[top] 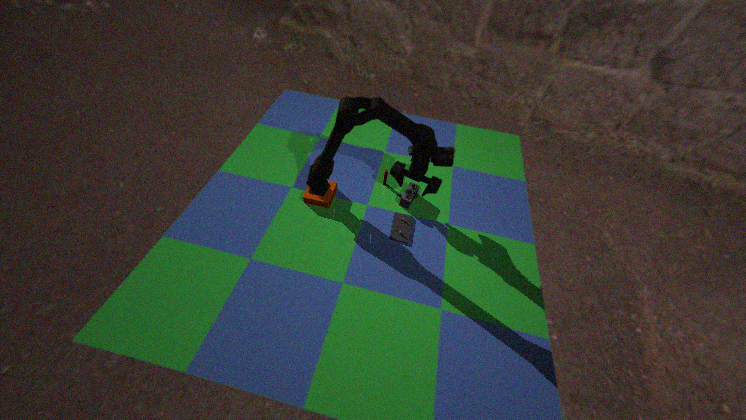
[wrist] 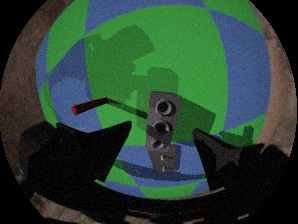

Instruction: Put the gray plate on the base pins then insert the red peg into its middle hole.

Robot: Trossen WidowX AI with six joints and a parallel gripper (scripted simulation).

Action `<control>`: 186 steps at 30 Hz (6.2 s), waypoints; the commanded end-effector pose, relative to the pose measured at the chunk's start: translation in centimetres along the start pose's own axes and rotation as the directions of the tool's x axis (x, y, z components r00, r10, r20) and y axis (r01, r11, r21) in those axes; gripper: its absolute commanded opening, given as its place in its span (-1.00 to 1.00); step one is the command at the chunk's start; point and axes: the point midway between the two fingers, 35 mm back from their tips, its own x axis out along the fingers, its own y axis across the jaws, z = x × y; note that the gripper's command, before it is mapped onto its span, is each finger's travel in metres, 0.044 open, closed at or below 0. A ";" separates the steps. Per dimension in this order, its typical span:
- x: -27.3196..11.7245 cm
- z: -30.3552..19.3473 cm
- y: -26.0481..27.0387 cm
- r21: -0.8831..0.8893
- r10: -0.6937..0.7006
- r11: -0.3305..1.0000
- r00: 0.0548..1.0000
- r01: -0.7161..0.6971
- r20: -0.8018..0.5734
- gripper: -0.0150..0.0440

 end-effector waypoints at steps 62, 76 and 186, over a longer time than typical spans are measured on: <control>2.9 0.0 0.0 -0.004 0.011 1.000 1.000 -0.011 -0.006 -0.49; -1.5 0.6 -0.3 -0.004 0.010 1.000 1.000 -0.010 -0.006 -0.49; -0.2 -14.4 -3.2 -0.277 0.008 0.961 1.000 -0.013 -0.018 -0.49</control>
